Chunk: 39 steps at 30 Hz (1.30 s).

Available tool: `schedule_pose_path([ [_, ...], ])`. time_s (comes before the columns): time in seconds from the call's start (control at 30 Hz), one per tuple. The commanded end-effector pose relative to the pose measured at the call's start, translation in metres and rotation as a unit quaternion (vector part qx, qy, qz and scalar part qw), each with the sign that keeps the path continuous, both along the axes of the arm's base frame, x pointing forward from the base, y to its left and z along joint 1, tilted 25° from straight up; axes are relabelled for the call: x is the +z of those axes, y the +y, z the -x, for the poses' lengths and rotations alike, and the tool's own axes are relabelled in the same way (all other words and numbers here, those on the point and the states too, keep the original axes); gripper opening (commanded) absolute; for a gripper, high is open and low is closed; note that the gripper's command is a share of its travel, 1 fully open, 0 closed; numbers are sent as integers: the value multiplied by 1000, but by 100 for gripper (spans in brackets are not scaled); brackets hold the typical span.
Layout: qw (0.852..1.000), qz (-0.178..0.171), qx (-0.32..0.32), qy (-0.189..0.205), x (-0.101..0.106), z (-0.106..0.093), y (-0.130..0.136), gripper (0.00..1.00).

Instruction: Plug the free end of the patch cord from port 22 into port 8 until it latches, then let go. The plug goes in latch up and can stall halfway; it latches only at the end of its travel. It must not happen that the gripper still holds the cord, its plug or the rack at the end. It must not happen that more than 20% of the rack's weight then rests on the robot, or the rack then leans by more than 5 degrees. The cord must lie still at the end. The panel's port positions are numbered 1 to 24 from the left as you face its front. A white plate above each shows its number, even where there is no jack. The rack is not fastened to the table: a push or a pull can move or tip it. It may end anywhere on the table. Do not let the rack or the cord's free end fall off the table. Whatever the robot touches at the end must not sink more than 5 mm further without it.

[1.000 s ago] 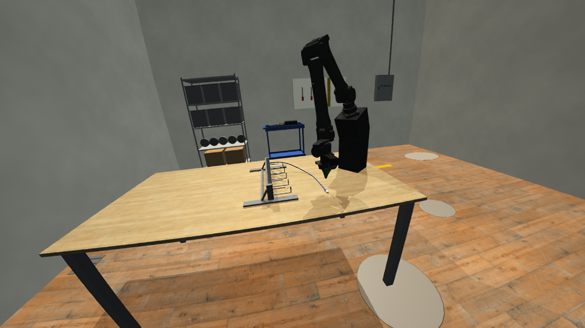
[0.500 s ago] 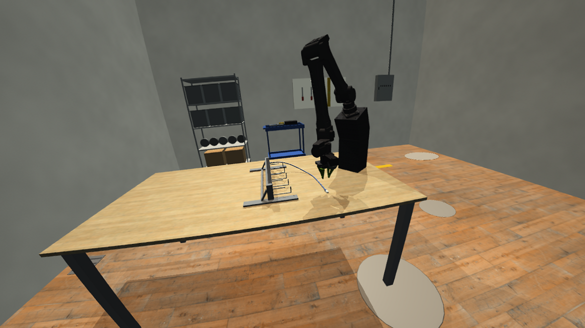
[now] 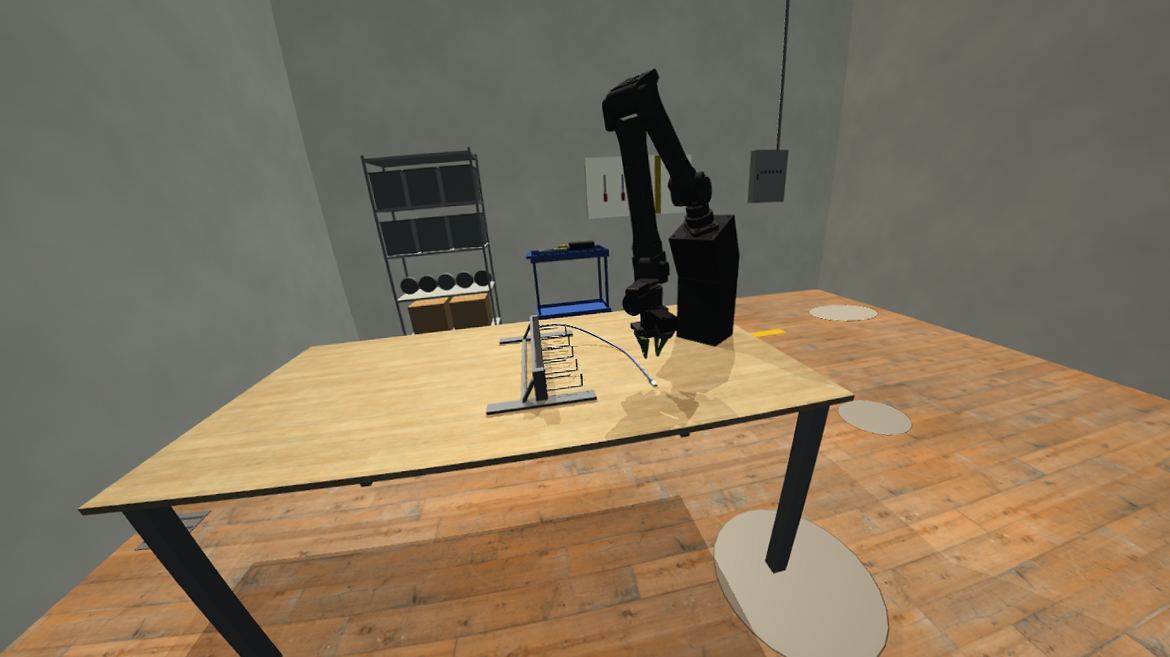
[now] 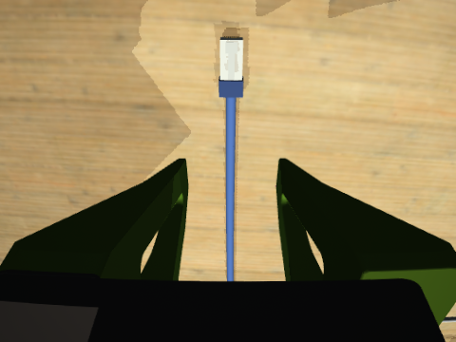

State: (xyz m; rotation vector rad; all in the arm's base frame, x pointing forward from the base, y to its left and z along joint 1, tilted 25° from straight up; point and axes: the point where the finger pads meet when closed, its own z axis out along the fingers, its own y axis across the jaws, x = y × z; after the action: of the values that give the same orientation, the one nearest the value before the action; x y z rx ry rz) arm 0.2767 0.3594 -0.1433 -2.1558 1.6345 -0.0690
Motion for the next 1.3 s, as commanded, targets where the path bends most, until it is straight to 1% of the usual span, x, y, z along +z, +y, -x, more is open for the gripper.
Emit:
schedule_pose_path([
  [0.0,1000,-4,8,-7,8,1,0,36],
  [0.47,1000,-7,7,-9,8,-2,3,36],
  [0.83,1000,-6,-4,-3,-4,-4,4,36],
  [1.27,1000,-6,-10,-1,-27,-12,8,36],
])
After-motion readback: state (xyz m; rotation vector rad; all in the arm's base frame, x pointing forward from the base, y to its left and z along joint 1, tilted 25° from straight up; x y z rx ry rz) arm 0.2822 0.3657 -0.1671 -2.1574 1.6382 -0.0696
